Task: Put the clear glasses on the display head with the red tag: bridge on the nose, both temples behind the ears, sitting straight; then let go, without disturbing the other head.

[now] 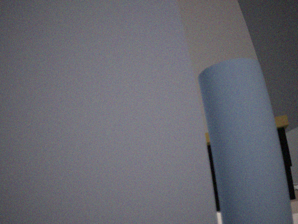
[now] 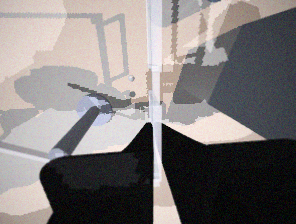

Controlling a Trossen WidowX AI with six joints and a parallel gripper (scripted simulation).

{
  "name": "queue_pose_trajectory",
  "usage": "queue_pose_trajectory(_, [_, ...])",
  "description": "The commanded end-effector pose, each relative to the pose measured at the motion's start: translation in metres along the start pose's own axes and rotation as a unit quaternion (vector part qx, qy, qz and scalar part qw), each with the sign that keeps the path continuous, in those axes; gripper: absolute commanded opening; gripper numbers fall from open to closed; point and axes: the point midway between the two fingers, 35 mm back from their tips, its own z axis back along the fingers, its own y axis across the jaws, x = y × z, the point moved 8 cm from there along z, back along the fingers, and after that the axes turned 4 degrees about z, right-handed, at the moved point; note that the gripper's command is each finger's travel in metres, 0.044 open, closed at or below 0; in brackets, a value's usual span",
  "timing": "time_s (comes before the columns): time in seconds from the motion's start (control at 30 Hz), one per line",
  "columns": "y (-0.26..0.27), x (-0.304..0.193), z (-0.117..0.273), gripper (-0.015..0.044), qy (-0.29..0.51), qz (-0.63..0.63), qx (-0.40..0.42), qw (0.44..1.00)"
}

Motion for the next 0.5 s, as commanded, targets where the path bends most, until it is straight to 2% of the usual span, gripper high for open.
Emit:
queue_pose_trajectory(0.0, [-0.0019, 0.0025, -0.0013, 0.0, -0.001, -0.002, 0.001, 1.0])
queue_pose_trajectory(0.47, [-0.0046, 0.0075, -0.0012, 0.0, -0.001, -0.002, 0.001, 1.0])
